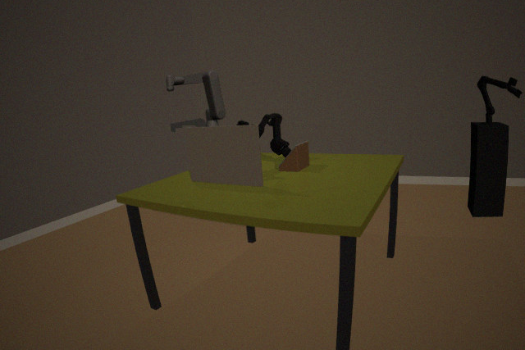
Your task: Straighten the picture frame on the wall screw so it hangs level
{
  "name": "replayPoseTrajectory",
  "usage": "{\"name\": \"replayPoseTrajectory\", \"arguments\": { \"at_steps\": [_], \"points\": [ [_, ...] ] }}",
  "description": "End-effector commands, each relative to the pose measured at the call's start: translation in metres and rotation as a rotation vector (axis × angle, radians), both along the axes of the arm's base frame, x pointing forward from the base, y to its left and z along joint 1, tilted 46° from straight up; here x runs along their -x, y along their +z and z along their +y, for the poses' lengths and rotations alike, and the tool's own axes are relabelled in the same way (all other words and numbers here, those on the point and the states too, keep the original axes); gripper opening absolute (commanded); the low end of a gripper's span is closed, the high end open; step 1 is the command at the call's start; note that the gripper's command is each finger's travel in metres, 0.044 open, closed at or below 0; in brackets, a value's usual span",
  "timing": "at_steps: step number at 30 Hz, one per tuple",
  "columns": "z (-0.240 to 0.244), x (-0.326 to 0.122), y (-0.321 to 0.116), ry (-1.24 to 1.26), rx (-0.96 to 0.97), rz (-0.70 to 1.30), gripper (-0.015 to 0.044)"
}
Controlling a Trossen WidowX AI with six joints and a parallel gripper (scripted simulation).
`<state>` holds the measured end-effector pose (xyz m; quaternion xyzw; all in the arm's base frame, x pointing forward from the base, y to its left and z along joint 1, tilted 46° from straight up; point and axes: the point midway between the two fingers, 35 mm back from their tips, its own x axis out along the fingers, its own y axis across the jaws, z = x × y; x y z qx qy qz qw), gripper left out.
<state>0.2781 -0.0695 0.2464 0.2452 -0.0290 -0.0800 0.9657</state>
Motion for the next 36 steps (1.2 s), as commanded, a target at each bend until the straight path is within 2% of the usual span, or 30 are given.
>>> {"name": "replayPoseTrajectory", "arguments": {
  "at_steps": [1, 9, 16, 36],
  "points": [
    [0.001, 0.001, 0.0, 0.0, 0.001, 0.0, 0.026],
    [0.047, 0.047, 0.01, 0.001, 0.05, 0.024, 0.026],
    [0.056, 0.097, 0.002, 0.002, 0.102, 0.045, 0.026],
    [0.056, 0.098, 0.002, 0.002, 0.103, 0.045, 0.026]
  ]
}}
